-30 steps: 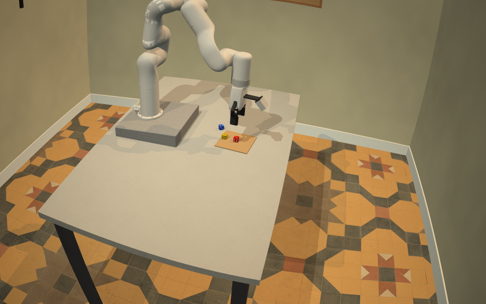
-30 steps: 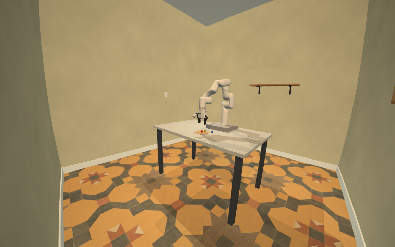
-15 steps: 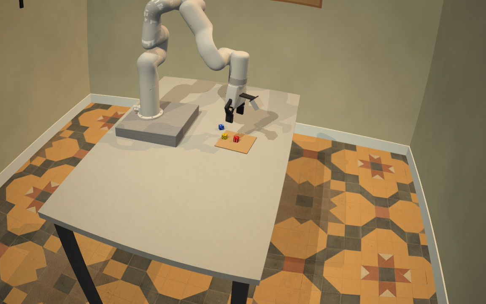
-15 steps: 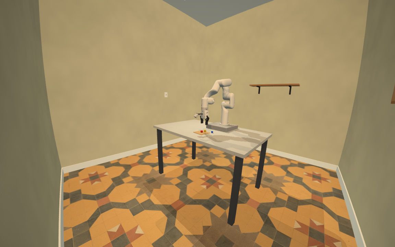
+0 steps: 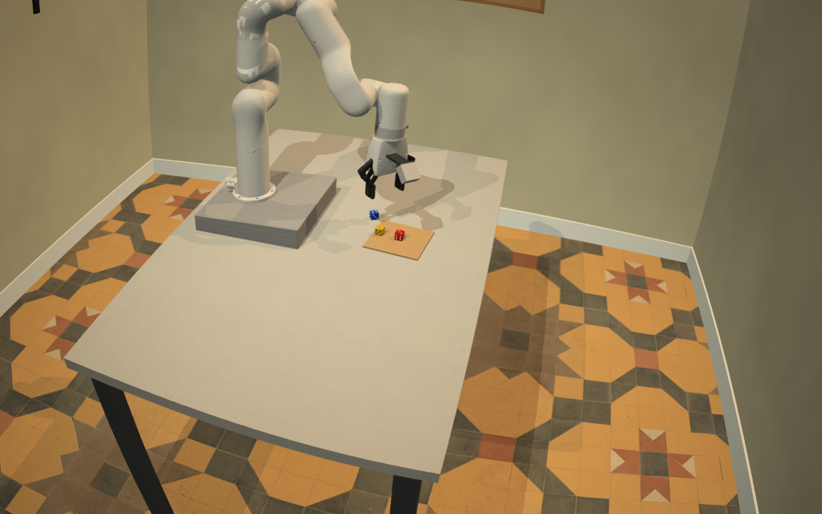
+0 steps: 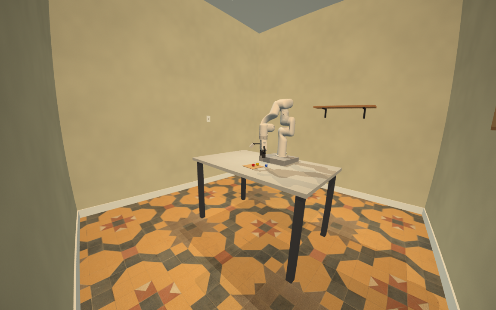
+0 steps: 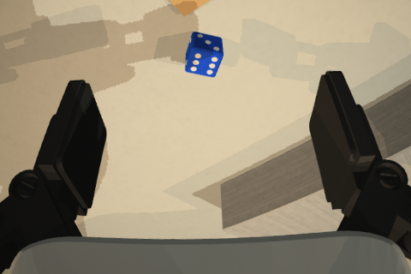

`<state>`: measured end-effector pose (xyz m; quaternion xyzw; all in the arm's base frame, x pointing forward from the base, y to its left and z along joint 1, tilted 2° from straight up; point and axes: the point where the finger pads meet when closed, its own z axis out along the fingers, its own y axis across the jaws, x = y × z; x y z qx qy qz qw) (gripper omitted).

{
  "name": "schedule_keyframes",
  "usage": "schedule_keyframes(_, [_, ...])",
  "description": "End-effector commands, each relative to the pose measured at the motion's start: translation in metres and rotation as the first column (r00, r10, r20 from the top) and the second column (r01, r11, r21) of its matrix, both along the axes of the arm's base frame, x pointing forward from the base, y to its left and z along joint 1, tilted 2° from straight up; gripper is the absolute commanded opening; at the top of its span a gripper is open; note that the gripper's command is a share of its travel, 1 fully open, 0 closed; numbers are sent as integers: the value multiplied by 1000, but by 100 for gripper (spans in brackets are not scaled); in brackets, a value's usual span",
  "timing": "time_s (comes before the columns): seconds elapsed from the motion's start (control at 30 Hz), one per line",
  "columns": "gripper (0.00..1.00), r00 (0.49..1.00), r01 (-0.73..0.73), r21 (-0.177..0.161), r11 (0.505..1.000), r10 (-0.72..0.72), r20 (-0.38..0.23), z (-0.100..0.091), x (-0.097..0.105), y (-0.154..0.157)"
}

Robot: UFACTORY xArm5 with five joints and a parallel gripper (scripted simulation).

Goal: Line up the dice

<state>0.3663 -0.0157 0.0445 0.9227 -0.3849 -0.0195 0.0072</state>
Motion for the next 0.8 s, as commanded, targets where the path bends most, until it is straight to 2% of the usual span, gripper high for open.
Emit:
schedule_keyframes(0.0, [100, 987, 158, -6, 987, -157, 13, -1, -12, 14])
schedule_keyframes(0.07, [100, 973, 232, -9, 973, -232, 13, -3, -19, 20])
schedule_keyframes(0.37, [100, 950, 312, -12, 950, -312, 14, -4, -28, 27])
schedule_keyframes(0.4, [36, 950, 312, -12, 950, -312, 14, -4, -28, 27])
schedule_keyframes(0.77, [36, 950, 312, -12, 950, -312, 14, -4, -28, 27])
